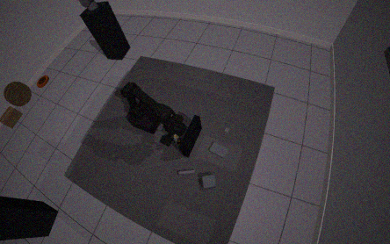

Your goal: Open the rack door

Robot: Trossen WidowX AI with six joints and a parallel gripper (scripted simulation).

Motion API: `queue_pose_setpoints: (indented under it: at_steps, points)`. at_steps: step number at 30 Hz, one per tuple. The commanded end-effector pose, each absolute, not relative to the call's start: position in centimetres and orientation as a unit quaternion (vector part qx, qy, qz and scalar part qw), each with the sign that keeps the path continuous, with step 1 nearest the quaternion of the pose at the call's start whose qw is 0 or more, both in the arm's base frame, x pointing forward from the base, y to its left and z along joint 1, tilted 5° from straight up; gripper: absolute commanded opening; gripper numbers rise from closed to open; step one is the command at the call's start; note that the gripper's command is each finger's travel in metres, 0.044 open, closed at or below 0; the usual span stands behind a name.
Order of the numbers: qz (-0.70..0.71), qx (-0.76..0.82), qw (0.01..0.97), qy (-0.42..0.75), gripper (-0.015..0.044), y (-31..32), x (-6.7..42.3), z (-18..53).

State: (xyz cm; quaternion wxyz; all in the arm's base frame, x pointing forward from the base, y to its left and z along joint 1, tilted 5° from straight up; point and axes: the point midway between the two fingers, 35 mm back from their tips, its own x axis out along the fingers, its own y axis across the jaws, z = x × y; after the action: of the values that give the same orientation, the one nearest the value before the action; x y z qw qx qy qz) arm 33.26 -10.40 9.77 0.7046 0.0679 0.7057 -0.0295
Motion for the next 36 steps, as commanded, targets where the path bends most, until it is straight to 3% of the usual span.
queue_pose_setpoints:
  at_steps: [1, 34, 36]
  points:
    - [-0.027, 0.069, 0.703, 0.707, 0.0285, -10.3, 33.2, 9.0]
    - [-0.026, 0.069, 0.703, 0.707, 0.0285, -9.9, 33.0, 3.9]
    - [-0.026, 0.069, 0.703, 0.707, 0.0232, -9.9, 33.0, 3.9]
